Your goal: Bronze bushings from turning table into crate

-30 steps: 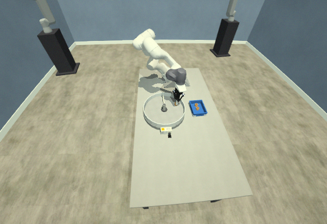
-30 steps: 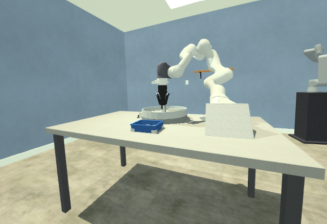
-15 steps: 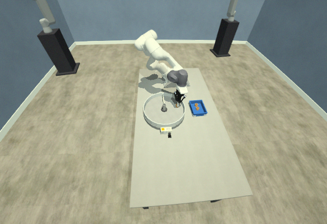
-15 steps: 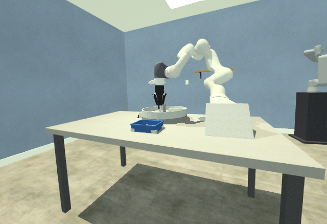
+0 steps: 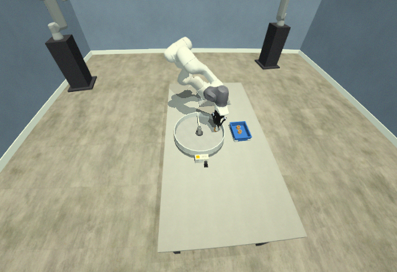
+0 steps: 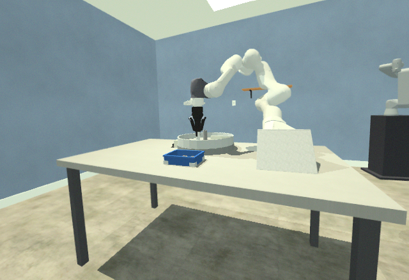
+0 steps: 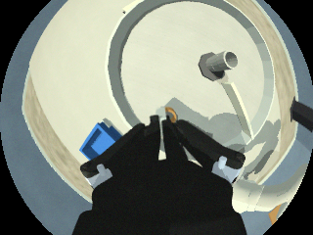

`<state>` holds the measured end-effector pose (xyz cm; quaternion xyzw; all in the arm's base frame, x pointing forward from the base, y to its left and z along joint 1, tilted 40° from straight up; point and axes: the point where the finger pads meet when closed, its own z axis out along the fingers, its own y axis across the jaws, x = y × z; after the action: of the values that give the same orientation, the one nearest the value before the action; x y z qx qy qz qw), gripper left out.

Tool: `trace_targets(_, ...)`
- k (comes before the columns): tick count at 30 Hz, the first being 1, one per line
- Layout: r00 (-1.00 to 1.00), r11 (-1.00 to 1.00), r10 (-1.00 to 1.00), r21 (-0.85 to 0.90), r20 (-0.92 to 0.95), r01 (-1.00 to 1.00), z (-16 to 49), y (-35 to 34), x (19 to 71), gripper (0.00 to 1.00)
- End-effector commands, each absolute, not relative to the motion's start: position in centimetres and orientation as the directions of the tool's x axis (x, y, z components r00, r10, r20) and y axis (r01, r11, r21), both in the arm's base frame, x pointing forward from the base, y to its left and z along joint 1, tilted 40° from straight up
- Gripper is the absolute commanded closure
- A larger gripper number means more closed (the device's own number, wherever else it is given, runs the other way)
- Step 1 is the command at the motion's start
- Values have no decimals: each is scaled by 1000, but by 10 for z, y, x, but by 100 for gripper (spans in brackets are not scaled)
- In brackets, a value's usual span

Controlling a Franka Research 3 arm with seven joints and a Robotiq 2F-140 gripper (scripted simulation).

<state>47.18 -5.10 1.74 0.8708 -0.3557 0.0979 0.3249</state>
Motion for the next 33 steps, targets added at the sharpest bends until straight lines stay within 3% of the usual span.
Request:
trace_targets(1,739,-540,-550,510,389,-670,16,-54,478,100)
trace_targets(33,739,-540,-550,510,389,-670,19,-60,511,100)
